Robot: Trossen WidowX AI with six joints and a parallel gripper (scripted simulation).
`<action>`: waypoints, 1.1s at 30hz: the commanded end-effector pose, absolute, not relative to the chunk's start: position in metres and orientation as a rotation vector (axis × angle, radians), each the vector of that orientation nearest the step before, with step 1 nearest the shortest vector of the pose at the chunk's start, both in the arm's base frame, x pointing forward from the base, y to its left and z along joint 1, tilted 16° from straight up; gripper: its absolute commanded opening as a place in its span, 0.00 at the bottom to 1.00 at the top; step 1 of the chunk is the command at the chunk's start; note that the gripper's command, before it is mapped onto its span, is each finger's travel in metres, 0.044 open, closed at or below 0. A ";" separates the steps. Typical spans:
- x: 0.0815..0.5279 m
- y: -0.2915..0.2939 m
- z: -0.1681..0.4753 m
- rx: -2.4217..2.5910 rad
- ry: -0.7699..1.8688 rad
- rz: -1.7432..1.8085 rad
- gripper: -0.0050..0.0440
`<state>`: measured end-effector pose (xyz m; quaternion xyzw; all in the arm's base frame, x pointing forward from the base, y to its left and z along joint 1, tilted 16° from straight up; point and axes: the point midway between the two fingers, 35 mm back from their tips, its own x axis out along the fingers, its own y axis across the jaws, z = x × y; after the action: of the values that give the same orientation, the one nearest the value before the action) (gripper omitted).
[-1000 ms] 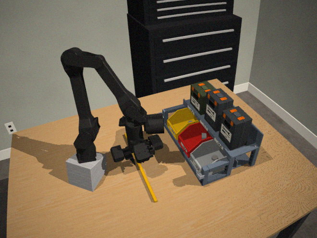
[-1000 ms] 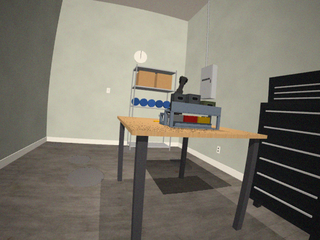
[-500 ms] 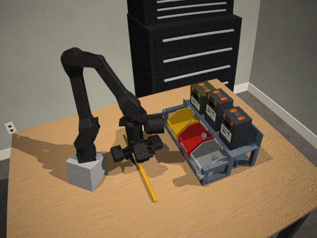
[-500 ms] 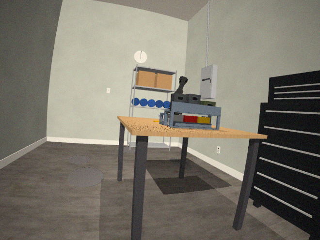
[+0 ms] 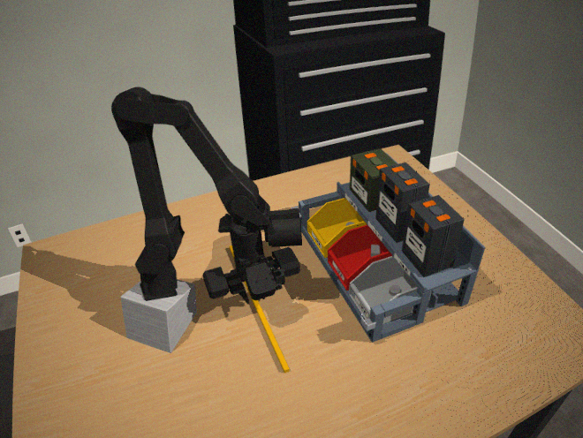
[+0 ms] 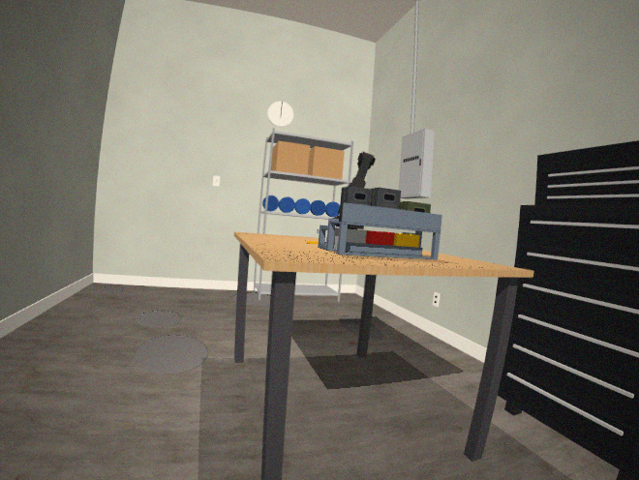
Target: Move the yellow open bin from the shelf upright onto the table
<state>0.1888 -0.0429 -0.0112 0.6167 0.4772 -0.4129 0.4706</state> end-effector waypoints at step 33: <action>0.180 -0.055 0.044 1.511 1.155 -1.002 0.41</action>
<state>0.1811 -0.0538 0.0367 0.6179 0.4731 -0.4128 0.4732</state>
